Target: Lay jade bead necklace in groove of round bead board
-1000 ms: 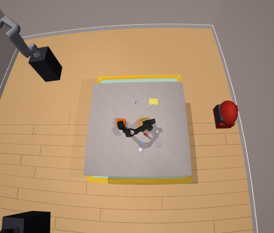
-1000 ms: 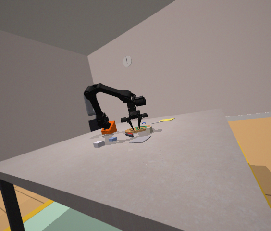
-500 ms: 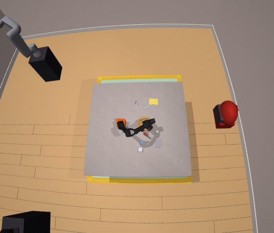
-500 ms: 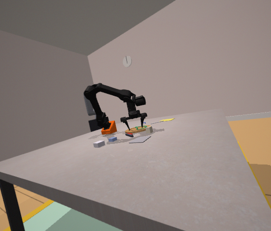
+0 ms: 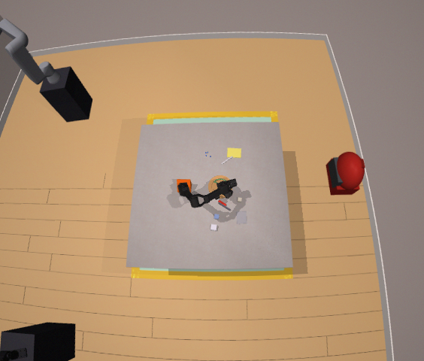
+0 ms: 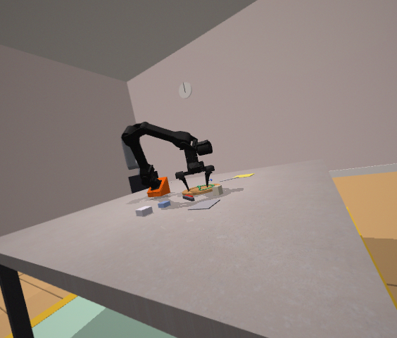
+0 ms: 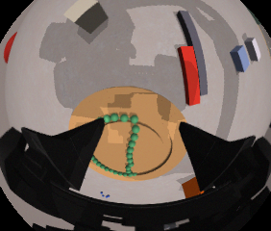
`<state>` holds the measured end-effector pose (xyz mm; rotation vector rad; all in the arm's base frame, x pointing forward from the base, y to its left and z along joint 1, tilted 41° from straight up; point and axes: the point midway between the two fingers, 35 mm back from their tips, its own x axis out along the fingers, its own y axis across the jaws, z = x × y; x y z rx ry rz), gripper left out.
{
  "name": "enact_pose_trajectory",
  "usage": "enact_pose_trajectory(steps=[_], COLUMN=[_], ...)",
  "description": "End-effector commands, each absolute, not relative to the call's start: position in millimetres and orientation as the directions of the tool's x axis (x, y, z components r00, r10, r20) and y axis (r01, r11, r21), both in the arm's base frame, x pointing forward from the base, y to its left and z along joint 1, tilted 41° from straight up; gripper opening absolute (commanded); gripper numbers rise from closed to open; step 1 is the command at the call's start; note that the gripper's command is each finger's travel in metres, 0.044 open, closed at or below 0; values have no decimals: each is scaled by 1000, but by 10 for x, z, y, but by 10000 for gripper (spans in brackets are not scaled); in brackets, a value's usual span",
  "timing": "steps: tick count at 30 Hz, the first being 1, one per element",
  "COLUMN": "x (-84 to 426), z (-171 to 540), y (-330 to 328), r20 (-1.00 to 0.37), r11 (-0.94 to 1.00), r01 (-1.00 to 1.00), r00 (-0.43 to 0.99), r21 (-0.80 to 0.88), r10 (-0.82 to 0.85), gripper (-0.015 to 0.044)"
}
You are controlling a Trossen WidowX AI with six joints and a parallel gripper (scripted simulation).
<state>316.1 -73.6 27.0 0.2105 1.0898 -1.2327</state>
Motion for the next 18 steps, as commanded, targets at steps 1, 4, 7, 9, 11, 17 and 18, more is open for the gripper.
enact_pose_trajectory(steps=[1,4,7,9,11,17,18], x=[3178,3178,3179,3187,3193,3193,3191], z=[284,284,289,328,395,433,412], y=[-733,-733,-723,-643,-512,-431,-449], r20=[-757,-757,-757,-758,-759,-758,-758], r11=[379,379,380,388,401,409,408], r01=[835,835,834,828,818,810,811], r00=[-66,-66,-66,-66,-66,-66,-66], r21=[-398,-398,-399,-404,-413,-420,-420], r10=[-650,-650,-650,-649,-648,-648,-648], gripper=[440,440,414,361,309,151,125])
